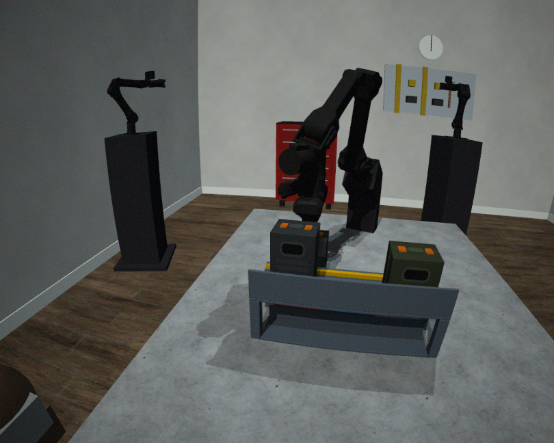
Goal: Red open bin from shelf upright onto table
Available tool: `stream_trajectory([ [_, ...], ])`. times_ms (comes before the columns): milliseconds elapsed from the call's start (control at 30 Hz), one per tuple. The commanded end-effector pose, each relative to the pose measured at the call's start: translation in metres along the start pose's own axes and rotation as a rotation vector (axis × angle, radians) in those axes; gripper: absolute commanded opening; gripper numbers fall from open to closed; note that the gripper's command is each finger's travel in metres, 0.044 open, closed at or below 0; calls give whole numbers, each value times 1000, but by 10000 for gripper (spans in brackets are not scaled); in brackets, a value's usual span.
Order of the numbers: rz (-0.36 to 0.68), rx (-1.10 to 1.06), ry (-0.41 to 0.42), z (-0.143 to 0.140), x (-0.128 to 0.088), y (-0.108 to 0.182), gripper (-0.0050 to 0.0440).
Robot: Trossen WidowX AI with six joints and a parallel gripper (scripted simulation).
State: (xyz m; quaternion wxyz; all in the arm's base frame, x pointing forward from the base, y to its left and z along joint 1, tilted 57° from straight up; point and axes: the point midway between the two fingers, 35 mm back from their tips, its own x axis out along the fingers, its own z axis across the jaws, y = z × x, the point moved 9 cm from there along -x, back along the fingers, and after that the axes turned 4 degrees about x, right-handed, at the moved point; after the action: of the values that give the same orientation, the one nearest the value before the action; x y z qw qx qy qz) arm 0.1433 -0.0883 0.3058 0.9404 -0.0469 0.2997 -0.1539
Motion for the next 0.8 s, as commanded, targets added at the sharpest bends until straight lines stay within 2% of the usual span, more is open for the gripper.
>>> stream_trajectory([
  [0,-6,-5,-20,2,-6,0,440],
  [133,-3,-8,-18,2,-12,0,440],
  [767,-3,-8,-18,2,-11,0,440],
])
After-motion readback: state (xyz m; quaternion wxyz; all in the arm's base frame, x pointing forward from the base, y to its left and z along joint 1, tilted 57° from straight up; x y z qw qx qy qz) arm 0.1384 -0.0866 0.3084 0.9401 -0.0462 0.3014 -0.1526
